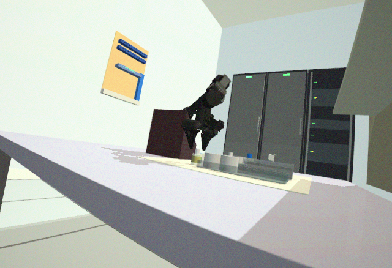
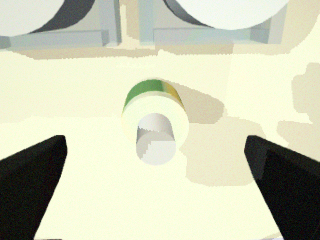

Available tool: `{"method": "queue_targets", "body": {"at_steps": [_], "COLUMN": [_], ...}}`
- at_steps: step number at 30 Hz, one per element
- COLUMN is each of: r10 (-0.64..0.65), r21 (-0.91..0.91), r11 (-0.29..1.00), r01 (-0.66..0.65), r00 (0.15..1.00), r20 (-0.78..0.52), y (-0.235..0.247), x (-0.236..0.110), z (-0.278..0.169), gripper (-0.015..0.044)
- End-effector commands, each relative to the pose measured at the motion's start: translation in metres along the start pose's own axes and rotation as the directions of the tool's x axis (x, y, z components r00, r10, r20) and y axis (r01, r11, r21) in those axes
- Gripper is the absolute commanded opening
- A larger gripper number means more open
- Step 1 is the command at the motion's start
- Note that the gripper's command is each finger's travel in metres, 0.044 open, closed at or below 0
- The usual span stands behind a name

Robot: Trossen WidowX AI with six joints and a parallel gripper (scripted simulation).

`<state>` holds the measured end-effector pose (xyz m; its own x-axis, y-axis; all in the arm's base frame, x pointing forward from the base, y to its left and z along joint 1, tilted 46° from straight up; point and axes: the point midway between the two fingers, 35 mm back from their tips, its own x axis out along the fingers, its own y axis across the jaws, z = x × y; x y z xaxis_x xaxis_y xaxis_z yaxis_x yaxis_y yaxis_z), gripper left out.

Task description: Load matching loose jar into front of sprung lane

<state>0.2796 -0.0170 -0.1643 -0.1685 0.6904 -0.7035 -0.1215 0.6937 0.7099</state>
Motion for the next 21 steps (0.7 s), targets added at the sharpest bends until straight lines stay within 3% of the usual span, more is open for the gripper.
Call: {"method": "queue_targets", "body": {"at_steps": [1,18,21], "r10": [0.006,0.007,0.007], "r21": [0.004,0.003,0.003], "r11": [1.000,1.000,1.000], "r01": [-0.006,-0.007,-0.007], "r00": [1.000,1.000,1.000], "r20": [0.002,0.002,0.002], "y": [0.001,0.002,0.002], "x": [0.006,0.031,0.031], "z": [0.000,0.000,0.000], "gripper": [0.0440,0.0440,0.0361]}}
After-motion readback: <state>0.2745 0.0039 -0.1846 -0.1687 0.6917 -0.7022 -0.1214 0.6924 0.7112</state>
